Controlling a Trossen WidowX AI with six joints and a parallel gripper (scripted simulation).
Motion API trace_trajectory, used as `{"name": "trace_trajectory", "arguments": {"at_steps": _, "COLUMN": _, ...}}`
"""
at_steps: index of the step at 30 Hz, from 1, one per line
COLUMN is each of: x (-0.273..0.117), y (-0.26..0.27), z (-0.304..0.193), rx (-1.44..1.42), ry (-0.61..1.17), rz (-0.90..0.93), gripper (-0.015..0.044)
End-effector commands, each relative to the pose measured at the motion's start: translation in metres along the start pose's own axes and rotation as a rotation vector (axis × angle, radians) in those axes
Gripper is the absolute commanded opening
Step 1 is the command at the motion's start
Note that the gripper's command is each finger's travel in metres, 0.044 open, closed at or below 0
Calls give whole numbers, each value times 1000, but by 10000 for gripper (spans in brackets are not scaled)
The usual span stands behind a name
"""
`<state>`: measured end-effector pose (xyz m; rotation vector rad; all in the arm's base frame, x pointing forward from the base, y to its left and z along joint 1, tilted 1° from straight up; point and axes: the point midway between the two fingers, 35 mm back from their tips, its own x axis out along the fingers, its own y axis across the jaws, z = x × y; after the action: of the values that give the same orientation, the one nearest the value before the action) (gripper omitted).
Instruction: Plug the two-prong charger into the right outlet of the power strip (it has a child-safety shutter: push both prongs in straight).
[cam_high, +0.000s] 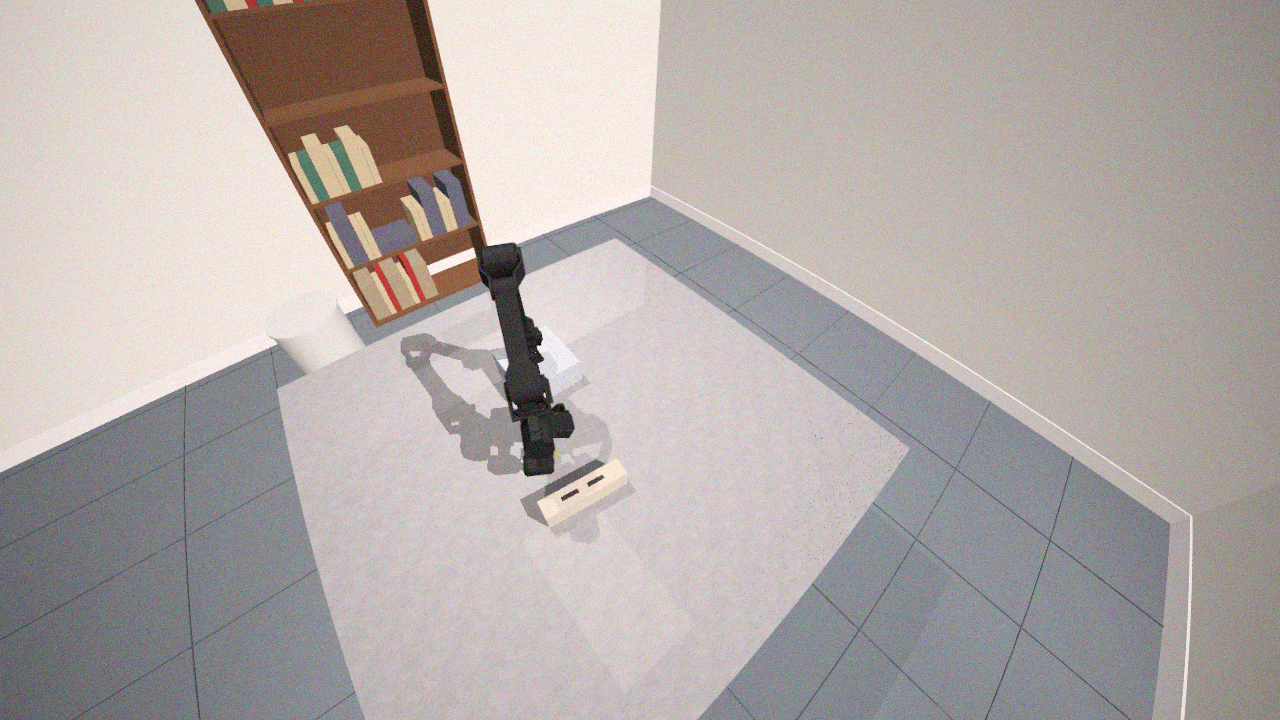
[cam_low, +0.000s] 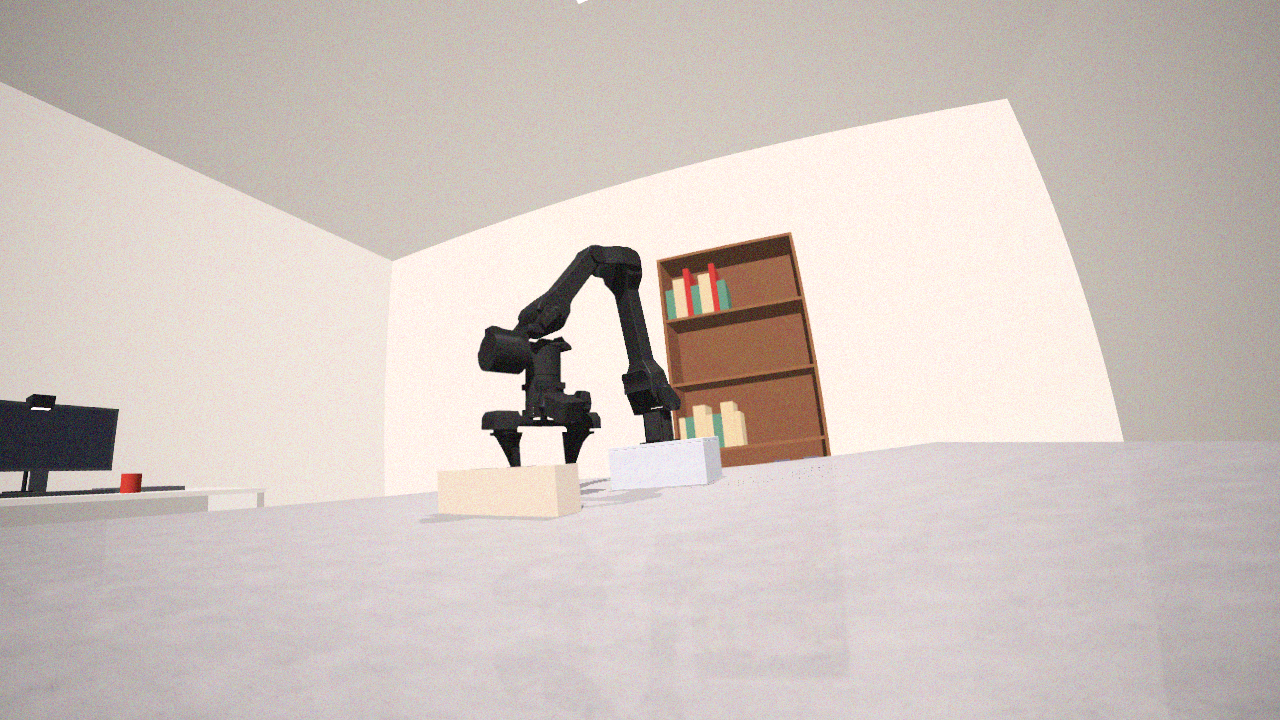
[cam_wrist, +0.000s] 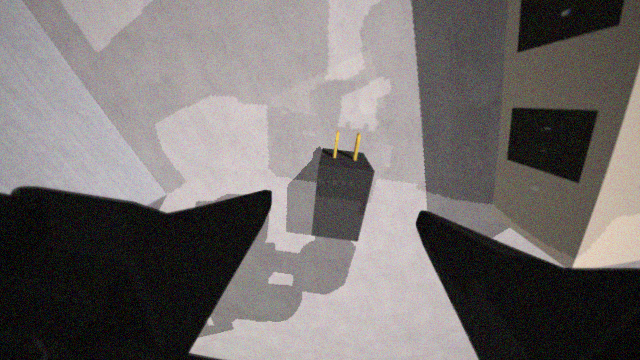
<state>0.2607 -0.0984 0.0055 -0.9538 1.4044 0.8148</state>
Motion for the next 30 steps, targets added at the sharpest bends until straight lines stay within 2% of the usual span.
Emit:
{"name": "trace_trajectory", "arguments": {"at_steps": 1, "x": 7, "y": 1, "z": 0, "rx": -7, "ry": 5, "rz": 5, "gripper": 440}}
{"name": "trace_trajectory", "arguments": {"at_steps": 17, "x": 31, "y": 3, "z": 1, "rx": -7, "ry": 5, "rz": 5, "gripper": 440}}
{"name": "trace_trajectory", "arguments": {"at_steps": 28, "x": 27, "y": 2, "z": 2, "rx": -1, "ry": 0, "rz": 2, "gripper": 151}}
{"name": "trace_trajectory", "arguments": {"at_steps": 30, "x": 27, "y": 2, "z": 2, "rx": -1, "ry": 0, "rz": 2, "gripper": 138}}
